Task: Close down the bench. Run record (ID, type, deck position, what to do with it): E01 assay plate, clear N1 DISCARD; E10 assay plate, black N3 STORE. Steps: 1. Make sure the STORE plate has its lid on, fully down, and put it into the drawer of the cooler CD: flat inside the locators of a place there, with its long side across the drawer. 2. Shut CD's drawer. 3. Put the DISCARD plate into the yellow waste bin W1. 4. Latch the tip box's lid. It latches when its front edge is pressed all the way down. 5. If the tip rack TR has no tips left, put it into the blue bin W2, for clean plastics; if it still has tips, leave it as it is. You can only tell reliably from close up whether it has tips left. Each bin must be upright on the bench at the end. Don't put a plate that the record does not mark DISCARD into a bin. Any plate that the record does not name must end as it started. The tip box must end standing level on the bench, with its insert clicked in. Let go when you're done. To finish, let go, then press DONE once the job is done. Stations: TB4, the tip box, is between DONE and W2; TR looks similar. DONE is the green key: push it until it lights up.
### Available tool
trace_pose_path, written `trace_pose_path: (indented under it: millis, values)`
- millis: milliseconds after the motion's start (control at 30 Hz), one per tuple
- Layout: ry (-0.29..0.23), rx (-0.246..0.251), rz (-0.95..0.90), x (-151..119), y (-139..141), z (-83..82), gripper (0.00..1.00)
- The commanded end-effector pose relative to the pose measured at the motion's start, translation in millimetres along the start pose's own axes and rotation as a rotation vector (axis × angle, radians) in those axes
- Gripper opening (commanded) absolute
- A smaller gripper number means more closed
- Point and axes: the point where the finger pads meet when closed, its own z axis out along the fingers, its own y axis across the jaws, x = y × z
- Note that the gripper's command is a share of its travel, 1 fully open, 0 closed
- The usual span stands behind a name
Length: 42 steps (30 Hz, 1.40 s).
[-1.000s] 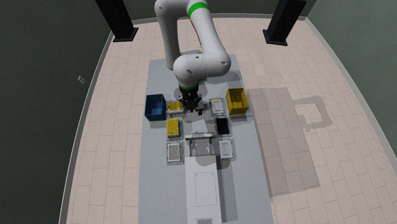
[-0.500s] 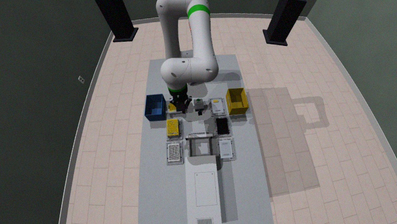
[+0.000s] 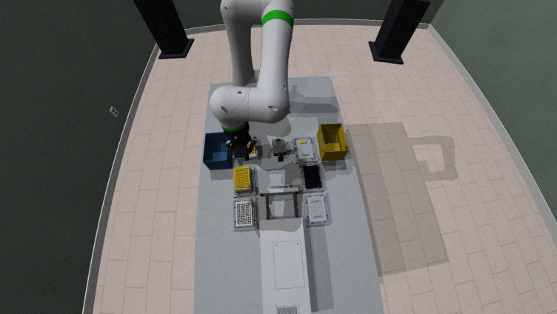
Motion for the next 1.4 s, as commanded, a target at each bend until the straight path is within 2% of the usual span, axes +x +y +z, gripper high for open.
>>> trace_pose_path:
  millis: [0,133,700,1367]
  values:
    - [0.001,0.0,-0.001,0,11,2.1,0.1]
    - [0.001,0.0,-0.001,-1,23,5.1,0.1]
    - [0.001,0.0,-0.001,-1,23,5.1,0.1]
    - [0.001,0.0,-0.001,-1,23,35.1,0.1]
